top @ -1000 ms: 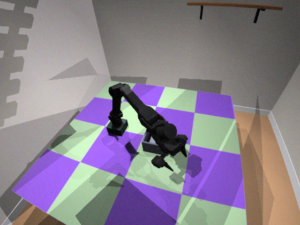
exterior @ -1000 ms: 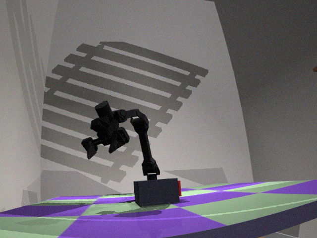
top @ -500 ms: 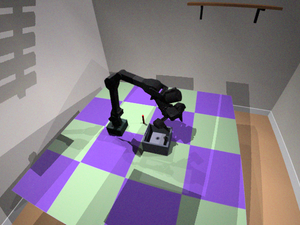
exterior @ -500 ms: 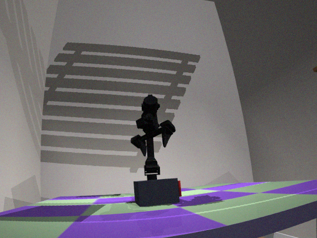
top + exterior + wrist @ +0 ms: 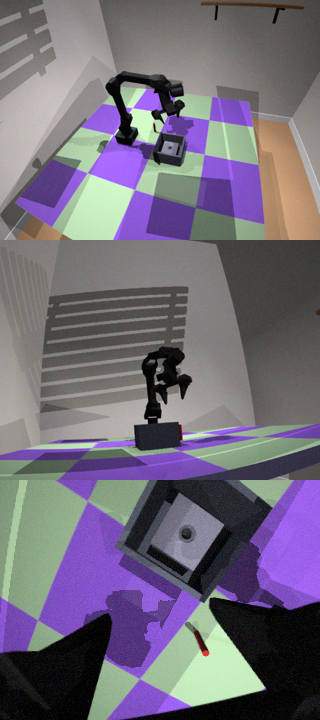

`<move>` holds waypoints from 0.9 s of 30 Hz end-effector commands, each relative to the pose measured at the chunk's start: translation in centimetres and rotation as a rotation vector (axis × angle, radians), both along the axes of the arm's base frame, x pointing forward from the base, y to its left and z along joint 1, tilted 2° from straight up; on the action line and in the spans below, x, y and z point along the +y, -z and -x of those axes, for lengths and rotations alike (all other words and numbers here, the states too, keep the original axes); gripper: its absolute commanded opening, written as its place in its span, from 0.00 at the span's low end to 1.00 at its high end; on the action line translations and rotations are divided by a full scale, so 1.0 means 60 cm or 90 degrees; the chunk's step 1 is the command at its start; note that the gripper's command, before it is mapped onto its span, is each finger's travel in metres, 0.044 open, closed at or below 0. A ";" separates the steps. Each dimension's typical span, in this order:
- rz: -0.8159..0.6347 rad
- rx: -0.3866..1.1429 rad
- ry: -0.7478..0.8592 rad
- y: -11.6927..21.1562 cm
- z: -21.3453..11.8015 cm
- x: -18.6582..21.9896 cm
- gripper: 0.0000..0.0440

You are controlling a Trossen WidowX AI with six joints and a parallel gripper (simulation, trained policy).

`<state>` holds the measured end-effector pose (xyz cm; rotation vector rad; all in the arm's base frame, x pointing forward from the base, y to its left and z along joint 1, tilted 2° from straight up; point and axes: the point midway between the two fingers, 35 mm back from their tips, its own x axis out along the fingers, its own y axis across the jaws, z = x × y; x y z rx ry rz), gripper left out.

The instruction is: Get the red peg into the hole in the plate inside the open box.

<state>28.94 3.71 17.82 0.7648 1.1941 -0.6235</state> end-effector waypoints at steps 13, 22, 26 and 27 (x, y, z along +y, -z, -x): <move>0.023 0.149 0.078 0.081 0.147 0.071 1.00; 0.031 0.171 0.094 0.141 0.173 0.088 1.00; 0.029 0.167 0.097 0.173 0.175 0.094 1.00; 0.028 0.165 0.097 0.181 0.175 0.096 1.00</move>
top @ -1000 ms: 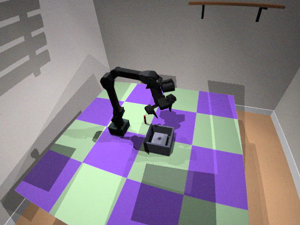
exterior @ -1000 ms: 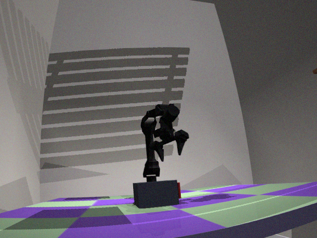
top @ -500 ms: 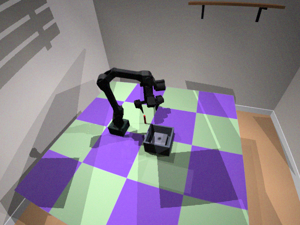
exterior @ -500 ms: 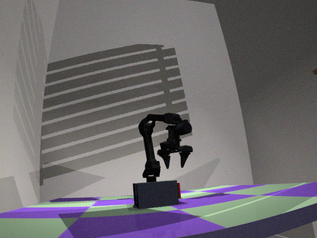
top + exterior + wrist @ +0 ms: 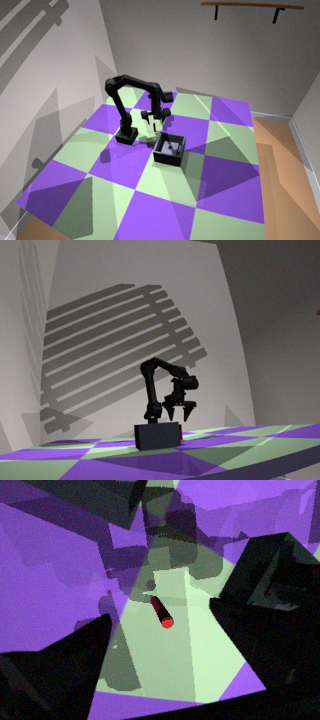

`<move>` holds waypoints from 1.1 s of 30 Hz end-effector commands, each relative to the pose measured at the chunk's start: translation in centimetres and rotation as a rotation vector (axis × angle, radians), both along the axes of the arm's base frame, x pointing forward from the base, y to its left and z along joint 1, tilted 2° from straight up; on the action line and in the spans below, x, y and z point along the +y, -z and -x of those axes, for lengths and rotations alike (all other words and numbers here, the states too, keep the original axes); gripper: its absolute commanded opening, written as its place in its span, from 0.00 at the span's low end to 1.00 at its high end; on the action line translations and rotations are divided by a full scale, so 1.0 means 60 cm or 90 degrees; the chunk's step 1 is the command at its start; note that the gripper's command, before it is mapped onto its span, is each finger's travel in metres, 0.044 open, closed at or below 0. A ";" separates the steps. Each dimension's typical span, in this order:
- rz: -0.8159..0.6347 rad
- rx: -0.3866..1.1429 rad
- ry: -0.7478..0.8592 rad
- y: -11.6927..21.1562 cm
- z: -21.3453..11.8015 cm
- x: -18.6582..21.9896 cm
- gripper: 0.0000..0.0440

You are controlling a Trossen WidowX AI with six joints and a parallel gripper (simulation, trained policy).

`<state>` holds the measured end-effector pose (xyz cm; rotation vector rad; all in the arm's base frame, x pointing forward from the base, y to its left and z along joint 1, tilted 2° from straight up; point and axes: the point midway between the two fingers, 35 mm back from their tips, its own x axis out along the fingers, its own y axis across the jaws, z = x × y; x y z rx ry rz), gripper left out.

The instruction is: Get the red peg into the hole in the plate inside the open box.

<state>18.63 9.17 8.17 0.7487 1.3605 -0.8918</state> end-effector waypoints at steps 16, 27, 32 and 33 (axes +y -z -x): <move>-0.030 -0.033 0.028 0.124 0.009 0.019 0.80; -0.058 0.006 0.022 0.125 0.018 0.021 0.14; -0.058 -0.003 0.010 0.116 0.009 0.015 0.00; -0.053 -0.011 0.005 0.113 0.006 0.013 0.00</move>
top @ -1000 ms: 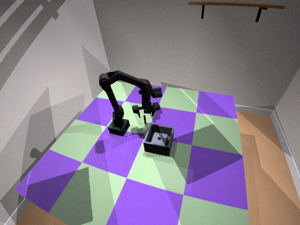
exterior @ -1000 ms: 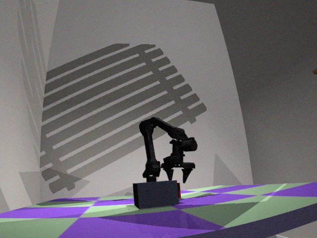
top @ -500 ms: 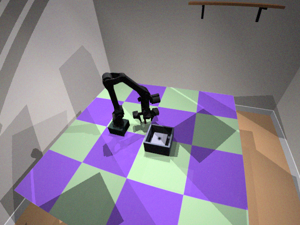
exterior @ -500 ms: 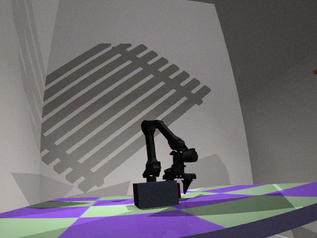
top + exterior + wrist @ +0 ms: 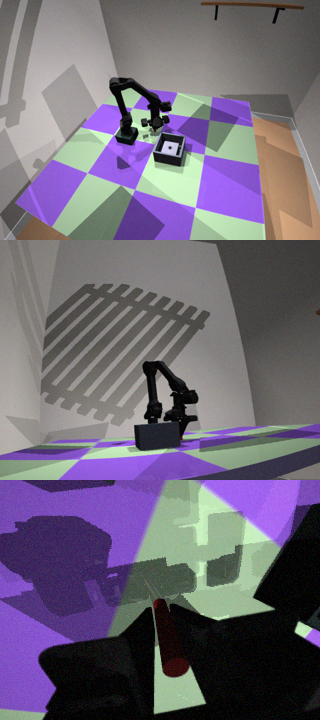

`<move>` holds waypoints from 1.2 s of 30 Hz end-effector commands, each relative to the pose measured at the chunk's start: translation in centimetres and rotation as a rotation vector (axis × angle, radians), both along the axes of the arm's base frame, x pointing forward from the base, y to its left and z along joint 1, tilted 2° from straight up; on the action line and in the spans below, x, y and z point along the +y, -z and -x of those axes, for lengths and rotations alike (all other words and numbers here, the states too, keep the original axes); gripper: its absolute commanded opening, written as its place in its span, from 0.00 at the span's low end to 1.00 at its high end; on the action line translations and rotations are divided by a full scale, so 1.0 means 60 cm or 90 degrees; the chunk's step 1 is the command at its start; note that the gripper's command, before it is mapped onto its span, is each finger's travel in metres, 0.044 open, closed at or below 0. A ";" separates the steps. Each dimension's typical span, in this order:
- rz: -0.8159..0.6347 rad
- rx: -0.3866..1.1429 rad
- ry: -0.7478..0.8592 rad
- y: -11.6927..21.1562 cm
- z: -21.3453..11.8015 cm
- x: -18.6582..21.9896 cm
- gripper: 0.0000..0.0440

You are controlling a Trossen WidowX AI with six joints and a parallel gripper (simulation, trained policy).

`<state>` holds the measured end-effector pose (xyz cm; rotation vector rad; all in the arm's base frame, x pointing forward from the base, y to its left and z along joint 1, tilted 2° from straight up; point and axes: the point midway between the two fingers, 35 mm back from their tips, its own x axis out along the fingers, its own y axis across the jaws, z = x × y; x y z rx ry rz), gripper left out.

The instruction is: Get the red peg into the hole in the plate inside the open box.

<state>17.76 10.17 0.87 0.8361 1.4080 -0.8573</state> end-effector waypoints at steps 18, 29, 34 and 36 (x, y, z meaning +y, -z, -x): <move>0.083 -0.110 -0.092 -0.097 -0.054 -0.052 0.00; 0.119 -0.151 -0.103 -0.155 -0.101 -0.089 0.00; 0.131 -0.164 -0.095 -0.176 -0.126 -0.111 0.00; 0.135 -0.166 -0.090 -0.183 -0.135 -0.122 0.00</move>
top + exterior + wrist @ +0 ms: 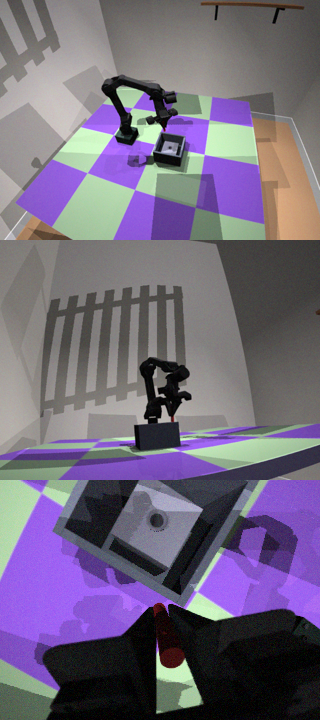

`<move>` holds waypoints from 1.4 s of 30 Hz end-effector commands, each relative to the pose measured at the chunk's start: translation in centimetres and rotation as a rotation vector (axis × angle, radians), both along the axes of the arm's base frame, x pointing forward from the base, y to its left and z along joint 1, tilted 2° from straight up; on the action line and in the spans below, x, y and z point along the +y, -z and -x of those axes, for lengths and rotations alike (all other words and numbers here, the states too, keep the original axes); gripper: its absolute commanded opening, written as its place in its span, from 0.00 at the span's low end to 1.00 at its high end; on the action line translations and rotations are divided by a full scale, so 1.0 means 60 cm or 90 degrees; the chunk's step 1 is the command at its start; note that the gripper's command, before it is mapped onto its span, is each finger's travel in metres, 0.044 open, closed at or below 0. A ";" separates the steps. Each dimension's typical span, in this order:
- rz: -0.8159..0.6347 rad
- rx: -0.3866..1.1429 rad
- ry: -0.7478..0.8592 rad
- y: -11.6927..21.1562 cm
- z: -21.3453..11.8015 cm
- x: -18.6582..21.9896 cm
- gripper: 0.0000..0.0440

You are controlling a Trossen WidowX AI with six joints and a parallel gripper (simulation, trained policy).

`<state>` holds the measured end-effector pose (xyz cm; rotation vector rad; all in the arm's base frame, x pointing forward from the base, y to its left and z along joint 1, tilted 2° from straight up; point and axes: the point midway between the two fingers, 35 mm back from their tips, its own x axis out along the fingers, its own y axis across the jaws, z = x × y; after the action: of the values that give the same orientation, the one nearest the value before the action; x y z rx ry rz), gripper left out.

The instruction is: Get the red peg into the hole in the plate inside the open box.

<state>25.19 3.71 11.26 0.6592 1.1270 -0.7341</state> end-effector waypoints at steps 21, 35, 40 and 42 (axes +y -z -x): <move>0.000 -0.005 0.076 -0.012 -0.081 -0.130 0.00; -0.026 0.032 0.089 0.043 -0.102 -0.162 0.02; -0.025 0.052 0.078 0.066 -0.107 -0.170 0.25; -0.023 0.064 0.070 0.073 -0.107 -0.173 0.33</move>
<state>31.45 -6.49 7.40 0.7381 1.1856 -0.8592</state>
